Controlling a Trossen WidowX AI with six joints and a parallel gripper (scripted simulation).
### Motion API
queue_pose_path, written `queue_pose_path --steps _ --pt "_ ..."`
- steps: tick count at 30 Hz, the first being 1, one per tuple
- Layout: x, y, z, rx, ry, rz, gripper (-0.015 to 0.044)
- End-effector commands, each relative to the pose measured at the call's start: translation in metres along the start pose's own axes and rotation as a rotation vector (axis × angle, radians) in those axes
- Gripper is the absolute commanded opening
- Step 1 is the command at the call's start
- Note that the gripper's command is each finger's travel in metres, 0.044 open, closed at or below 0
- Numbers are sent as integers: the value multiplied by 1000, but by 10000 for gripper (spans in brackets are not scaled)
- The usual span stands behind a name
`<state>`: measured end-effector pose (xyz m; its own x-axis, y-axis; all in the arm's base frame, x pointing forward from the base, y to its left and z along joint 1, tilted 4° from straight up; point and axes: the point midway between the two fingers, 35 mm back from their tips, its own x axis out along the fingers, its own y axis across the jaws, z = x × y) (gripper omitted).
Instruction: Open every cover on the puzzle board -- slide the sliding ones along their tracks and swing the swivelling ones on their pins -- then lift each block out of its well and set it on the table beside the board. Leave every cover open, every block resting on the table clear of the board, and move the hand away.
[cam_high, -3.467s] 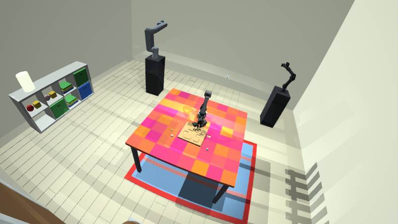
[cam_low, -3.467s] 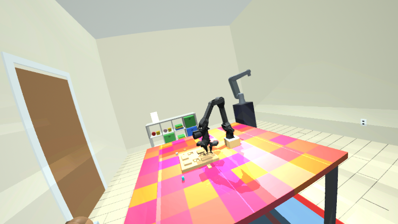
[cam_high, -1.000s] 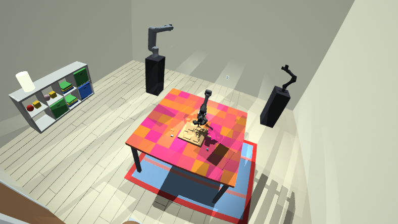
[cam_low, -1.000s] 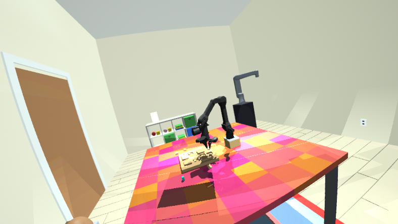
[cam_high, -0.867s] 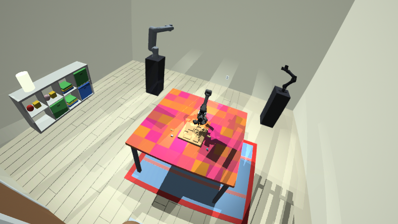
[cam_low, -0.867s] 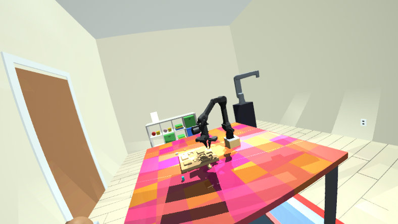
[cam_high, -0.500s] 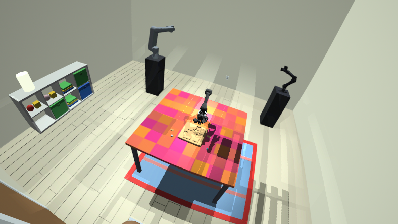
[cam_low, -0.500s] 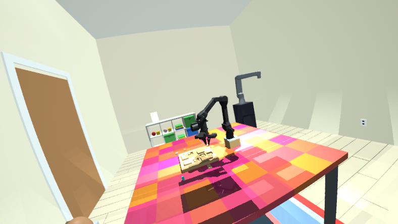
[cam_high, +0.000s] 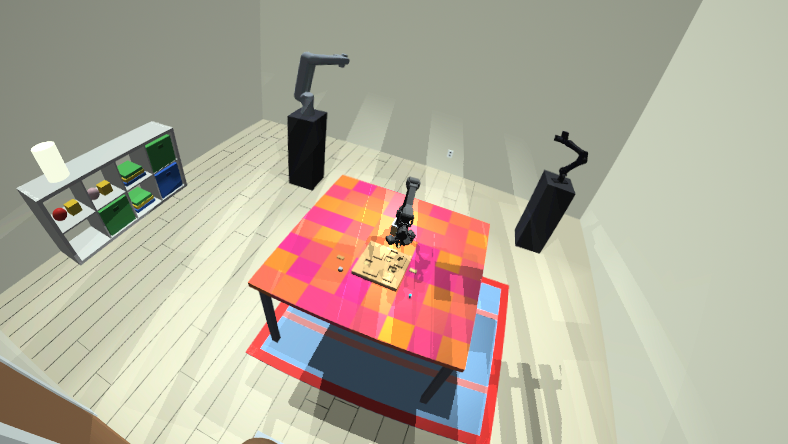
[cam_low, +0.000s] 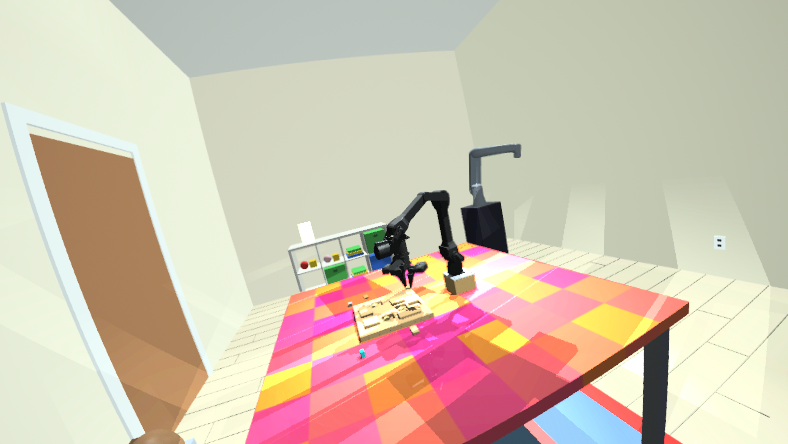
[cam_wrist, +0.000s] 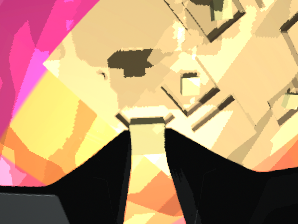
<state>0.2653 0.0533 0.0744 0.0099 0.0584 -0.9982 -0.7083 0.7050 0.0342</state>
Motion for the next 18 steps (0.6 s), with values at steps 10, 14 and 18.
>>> queue_pose_path --steps 10,14,18 --pt "-5 12 44 3 -7 4 80" --pt "-6 18 57 3 -8 5 80" --pt "-6 24 71 3 -10 6 80"
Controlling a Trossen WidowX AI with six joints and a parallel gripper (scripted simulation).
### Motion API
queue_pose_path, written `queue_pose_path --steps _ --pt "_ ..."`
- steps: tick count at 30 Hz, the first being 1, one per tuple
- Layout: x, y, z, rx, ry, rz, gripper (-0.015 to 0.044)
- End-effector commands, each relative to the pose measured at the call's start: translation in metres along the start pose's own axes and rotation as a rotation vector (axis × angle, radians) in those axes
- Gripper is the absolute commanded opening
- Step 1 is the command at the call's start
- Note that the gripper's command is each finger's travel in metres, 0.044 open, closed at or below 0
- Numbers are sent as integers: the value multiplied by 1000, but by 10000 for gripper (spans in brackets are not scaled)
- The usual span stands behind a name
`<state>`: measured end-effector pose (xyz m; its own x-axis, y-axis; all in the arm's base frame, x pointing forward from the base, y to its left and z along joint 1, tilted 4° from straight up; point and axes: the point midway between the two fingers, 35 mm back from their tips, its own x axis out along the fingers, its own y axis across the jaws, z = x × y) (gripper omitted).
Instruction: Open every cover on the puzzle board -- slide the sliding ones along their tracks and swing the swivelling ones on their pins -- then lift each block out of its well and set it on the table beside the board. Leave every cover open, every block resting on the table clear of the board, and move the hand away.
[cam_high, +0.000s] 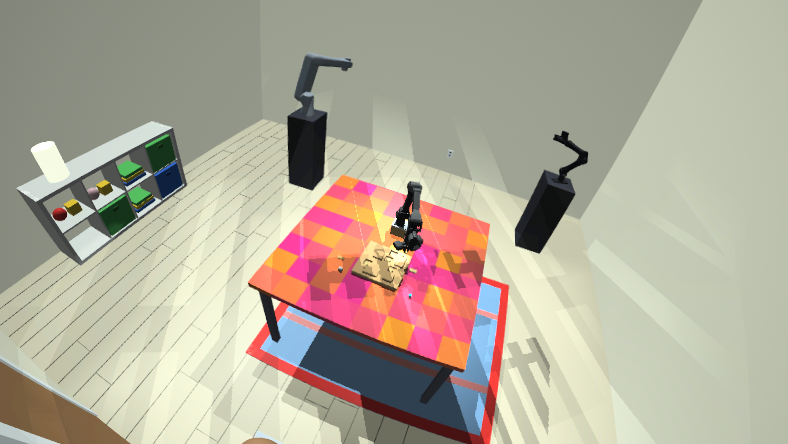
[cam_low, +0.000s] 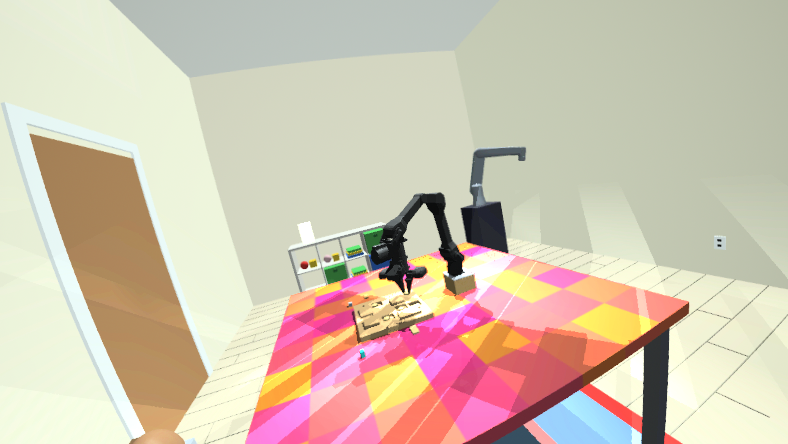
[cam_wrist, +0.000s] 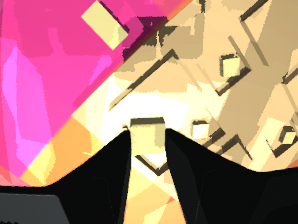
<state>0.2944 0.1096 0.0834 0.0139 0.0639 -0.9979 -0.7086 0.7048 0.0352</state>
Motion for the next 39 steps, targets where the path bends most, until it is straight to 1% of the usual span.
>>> queue_pose_path --steps 1,26,30,39 --pt "-1 7 13 3 -3 5 80" --pt "3 65 90 3 -12 13 80" --pt "4 67 92 3 -12 13 80" --pt "19 67 94 3 -12 13 80"
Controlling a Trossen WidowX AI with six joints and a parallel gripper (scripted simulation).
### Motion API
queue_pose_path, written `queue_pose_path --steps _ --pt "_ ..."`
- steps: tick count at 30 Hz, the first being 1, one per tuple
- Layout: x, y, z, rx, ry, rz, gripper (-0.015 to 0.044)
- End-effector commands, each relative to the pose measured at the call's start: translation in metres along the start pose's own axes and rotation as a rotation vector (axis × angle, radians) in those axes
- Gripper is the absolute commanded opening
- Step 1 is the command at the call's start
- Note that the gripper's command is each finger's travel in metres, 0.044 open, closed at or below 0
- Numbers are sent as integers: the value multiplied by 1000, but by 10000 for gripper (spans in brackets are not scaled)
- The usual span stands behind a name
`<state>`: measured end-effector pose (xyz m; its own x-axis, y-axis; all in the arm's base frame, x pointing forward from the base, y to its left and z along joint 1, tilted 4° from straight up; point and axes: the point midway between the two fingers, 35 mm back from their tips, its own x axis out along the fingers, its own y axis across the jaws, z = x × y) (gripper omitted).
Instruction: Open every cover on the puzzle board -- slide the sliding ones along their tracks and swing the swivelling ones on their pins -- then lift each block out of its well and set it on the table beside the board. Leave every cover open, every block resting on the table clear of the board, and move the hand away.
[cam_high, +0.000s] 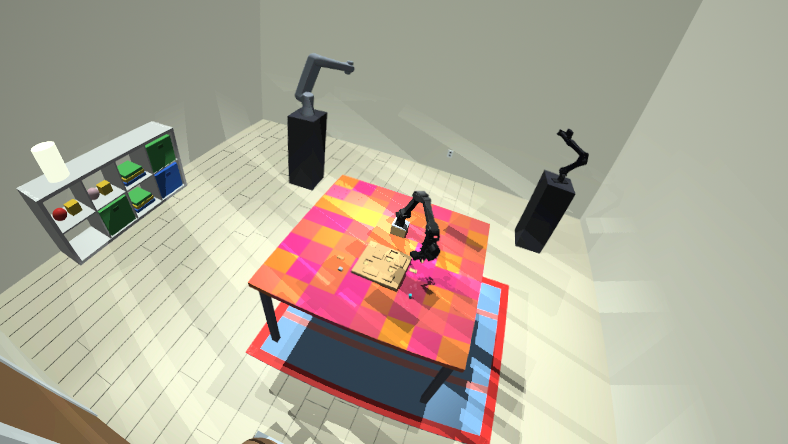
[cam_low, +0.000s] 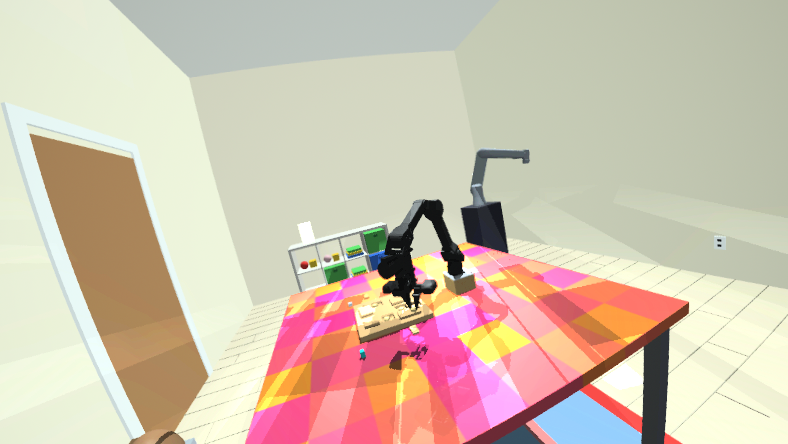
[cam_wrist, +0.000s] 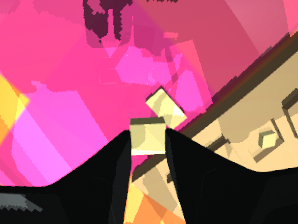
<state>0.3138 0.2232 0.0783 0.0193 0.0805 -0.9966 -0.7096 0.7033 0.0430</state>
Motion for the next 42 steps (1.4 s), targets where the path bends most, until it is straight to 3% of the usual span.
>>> queue_pose_path --steps 1,42 --pt "8 1 0 5 3 5 80" --pt "75 1 0 5 3 6 80"
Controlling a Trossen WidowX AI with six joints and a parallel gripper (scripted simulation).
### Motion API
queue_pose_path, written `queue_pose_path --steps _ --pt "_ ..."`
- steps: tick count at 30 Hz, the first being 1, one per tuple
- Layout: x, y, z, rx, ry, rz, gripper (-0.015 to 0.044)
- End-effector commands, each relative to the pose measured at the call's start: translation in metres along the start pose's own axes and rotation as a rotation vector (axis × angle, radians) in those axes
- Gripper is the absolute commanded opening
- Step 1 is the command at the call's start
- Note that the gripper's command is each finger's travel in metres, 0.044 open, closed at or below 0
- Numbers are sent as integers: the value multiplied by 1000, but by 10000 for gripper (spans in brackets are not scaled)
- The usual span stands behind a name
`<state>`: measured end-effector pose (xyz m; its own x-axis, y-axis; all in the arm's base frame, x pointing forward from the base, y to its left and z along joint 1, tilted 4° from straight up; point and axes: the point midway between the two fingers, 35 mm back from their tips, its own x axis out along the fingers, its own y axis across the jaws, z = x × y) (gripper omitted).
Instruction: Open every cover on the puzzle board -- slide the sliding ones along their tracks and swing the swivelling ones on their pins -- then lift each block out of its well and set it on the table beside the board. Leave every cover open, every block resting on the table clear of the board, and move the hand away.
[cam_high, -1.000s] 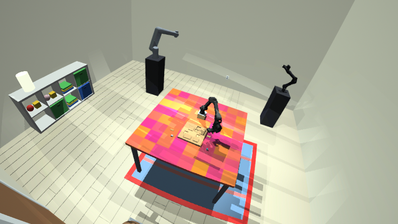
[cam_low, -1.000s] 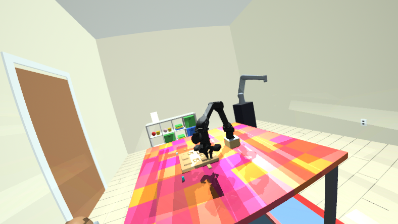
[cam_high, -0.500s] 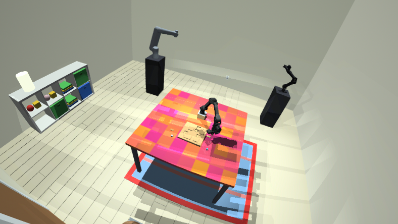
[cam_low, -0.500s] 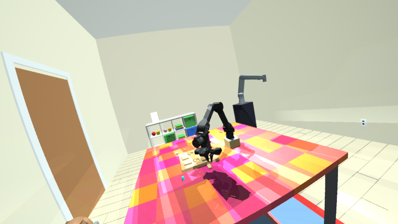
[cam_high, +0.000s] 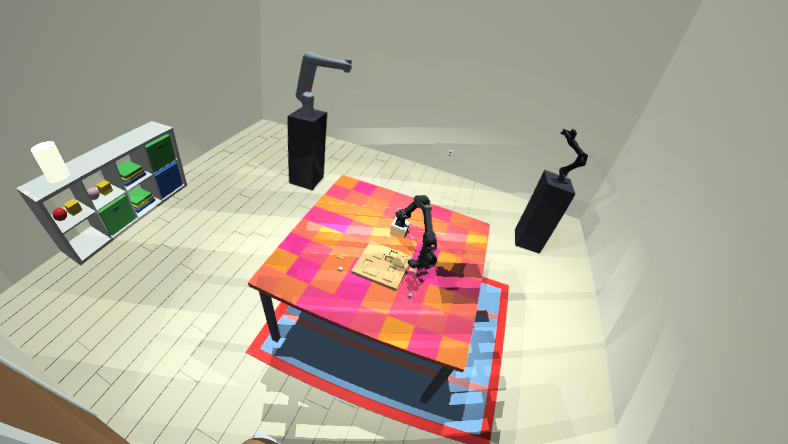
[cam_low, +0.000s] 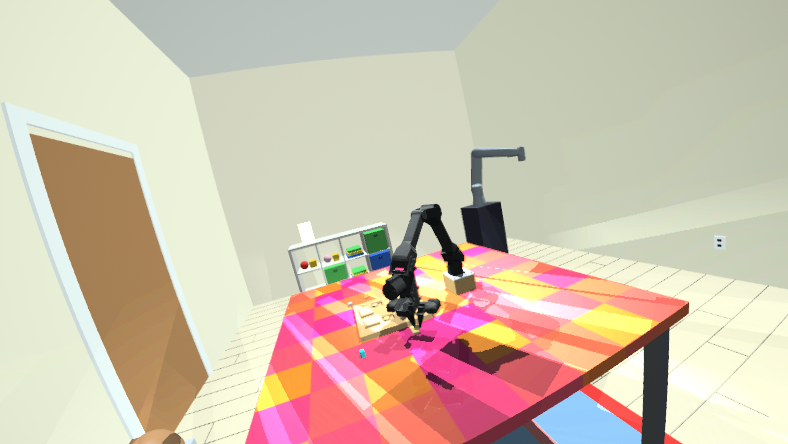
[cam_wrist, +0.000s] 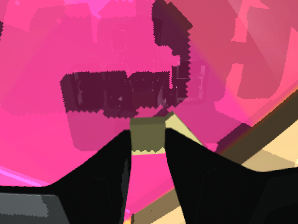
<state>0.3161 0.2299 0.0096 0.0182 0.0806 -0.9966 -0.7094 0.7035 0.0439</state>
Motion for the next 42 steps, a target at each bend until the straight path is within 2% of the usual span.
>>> queue_pose_path --steps 1,19,33,42 --pt "7 1 -2 4 3 5 80" --pt "29 2 -5 4 3 5 80" --pt "23 1 -3 0 -1 1 440" --pt "-4 1 -1 2 0 2 440"
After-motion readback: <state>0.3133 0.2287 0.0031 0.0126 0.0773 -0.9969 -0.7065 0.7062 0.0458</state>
